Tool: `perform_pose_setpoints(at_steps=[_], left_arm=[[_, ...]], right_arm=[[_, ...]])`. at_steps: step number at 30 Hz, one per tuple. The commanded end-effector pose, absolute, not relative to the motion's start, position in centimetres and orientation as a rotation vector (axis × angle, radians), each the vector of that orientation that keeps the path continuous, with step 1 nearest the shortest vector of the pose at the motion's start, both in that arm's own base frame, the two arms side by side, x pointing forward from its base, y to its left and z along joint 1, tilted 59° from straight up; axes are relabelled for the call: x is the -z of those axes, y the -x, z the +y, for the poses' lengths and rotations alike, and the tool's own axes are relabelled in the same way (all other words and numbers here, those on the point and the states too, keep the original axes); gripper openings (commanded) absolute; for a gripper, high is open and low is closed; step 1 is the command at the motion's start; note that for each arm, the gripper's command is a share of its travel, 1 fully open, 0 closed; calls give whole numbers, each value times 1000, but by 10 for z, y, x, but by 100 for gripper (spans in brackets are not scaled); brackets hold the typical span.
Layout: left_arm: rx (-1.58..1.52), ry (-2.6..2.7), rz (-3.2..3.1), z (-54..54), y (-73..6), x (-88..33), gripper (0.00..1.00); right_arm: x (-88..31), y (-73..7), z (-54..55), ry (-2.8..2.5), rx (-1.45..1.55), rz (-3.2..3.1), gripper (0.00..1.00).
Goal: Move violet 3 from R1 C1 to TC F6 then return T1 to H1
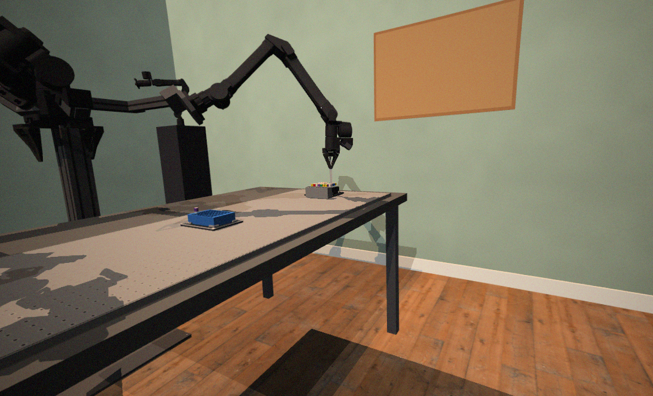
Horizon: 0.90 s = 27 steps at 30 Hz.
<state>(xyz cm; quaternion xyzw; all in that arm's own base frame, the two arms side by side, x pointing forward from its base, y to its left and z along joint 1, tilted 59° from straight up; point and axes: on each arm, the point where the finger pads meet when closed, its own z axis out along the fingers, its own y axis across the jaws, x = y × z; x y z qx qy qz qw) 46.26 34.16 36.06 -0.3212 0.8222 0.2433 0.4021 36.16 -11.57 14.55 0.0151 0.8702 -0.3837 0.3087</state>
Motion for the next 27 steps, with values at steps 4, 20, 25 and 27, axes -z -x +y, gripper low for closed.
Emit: perform_pose_setpoints(at_steps=[4,20,25,27], left_arm=[[-632,824,2089,355,-465,-360,11],[-631,824,2089,355,-465,-360,9],[-631,824,2089,355,-465,-360,9],[-631,824,2089,355,-465,-360,9]], right_arm=[[-159,-369,-114,-71,1000,2261,100],[-159,-369,-114,-71,1000,2261,100],[-159,-369,-114,-71,1000,2261,100],[-159,-369,-114,-71,1000,2261,100]])
